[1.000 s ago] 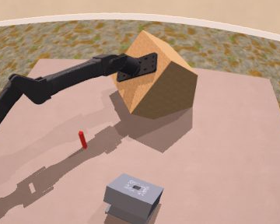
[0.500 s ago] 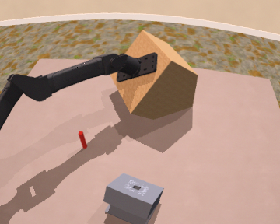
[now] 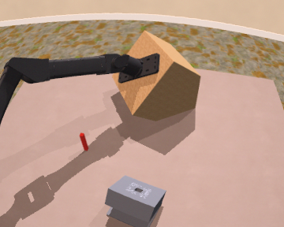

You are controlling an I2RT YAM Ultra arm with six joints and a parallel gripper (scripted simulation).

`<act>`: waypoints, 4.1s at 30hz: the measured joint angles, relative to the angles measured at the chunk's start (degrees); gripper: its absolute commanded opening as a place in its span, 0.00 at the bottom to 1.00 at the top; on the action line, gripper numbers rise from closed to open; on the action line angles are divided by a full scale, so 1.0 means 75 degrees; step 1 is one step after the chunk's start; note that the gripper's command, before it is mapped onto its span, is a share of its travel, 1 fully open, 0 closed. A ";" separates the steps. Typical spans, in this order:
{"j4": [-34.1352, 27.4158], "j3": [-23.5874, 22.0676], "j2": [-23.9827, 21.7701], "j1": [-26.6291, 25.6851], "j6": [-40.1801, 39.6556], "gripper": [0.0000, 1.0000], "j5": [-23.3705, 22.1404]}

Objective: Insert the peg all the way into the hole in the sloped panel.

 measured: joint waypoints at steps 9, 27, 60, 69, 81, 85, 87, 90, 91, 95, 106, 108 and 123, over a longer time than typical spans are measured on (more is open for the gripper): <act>-0.1469 -0.1486 -0.0991 0.0434 0.0717 1.00 -0.0411; -0.4447 -0.3605 -0.2503 0.1224 0.1900 1.00 -0.1204; -0.9381 -0.7070 -0.4948 0.2620 0.3404 1.00 -0.2617; -1.0561 -0.7938 -0.5517 0.2970 0.3724 1.00 -0.2973; -1.2246 -0.9428 -0.6505 0.3491 0.4112 1.00 -0.3506; -1.2680 -0.9722 -0.6694 0.3625 0.4237 1.00 -0.3625; -1.2901 -0.9935 -0.6857 0.3707 0.4293 1.00 -0.3701; -1.3283 -1.0305 -0.7105 0.3809 0.4368 1.00 -0.3821; -1.3420 -1.0418 -0.7175 0.3844 0.4398 1.00 -0.3858; -1.3921 -1.0628 -0.7326 0.4016 0.4540 1.00 -0.3958; -1.3828 -1.0815 -0.7367 0.3826 0.4479 1.00 -0.4045; -1.3706 -1.0893 -0.7367 0.3710 0.4366 1.00 -0.4080; -1.2695 -1.1191 -0.7364 0.3153 0.3605 1.00 -0.4322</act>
